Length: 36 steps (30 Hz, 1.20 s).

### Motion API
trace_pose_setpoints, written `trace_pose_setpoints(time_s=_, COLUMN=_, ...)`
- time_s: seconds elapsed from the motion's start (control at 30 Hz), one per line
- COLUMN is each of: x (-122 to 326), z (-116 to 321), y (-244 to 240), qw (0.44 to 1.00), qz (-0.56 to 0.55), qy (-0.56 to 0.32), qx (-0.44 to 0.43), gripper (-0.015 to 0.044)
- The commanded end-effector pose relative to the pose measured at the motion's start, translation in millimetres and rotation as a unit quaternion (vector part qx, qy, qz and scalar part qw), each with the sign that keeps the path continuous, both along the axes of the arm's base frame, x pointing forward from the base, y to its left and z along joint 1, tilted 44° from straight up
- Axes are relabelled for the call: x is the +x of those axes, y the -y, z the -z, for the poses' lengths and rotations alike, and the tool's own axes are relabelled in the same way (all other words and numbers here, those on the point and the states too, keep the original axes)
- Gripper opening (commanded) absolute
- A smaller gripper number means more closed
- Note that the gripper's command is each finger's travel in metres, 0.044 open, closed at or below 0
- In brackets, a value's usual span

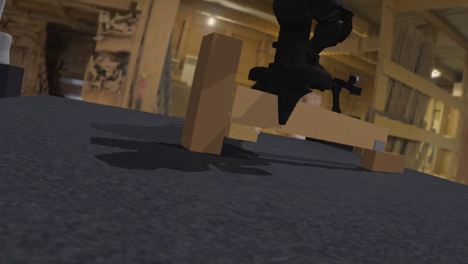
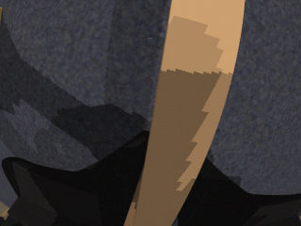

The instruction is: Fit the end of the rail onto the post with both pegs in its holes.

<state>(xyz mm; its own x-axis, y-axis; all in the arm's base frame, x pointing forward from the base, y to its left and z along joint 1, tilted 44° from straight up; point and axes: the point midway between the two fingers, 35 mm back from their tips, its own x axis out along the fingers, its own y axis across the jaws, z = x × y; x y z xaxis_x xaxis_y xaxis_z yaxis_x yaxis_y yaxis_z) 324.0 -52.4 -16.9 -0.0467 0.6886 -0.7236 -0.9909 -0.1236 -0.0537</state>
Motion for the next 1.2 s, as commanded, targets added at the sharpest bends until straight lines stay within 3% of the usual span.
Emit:
trace_pose_setpoints(time_s=0.0, x=1.0, z=0.3, y=3.5, qw=1.0, qz=0.002, qy=0.002, qx=-0.002, gripper=0.0)
trace_pose_setpoints(time_s=1.17, x=2.4, z=7.7, y=11.3, qw=1.0, qz=0.002, qy=0.003, qx=-0.002, gripper=0.0)
